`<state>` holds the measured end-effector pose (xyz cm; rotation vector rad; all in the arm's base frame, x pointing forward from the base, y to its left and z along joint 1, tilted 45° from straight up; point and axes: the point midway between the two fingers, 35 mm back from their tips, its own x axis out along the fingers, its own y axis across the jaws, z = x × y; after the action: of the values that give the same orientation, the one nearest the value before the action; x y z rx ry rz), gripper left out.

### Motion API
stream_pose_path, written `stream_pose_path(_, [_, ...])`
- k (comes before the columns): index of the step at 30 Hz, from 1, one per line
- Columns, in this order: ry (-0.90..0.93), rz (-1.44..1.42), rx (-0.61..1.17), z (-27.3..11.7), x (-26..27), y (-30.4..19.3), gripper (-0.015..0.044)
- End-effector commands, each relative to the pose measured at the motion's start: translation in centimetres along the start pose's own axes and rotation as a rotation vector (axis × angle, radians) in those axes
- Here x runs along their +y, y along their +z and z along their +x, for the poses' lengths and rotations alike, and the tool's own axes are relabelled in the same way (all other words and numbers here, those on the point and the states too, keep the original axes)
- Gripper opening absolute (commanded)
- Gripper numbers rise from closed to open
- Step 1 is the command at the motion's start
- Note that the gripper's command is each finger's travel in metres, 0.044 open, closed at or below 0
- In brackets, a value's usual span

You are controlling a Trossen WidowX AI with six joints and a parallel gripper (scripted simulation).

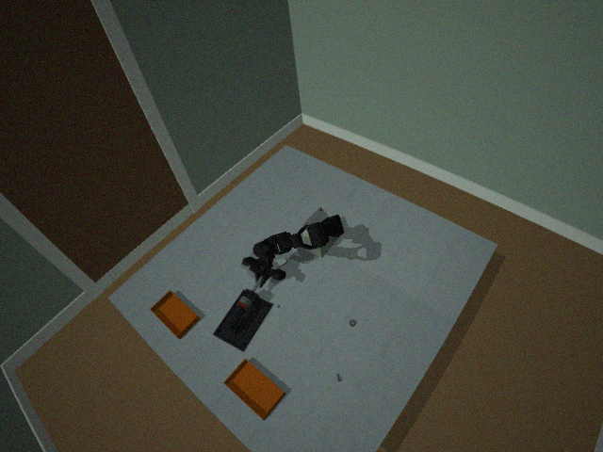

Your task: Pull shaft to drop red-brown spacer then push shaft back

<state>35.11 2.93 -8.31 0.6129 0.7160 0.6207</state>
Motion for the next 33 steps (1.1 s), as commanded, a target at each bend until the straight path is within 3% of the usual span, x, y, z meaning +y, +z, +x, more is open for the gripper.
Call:
stream_pose_path(1, [0.003,-0.004,0.000,-0.06,0.05,-0.09,0.0000])
stream_pose_path(33, [0.003,-0.004,0.001,-0.29,0.05,-0.32,0.0000])
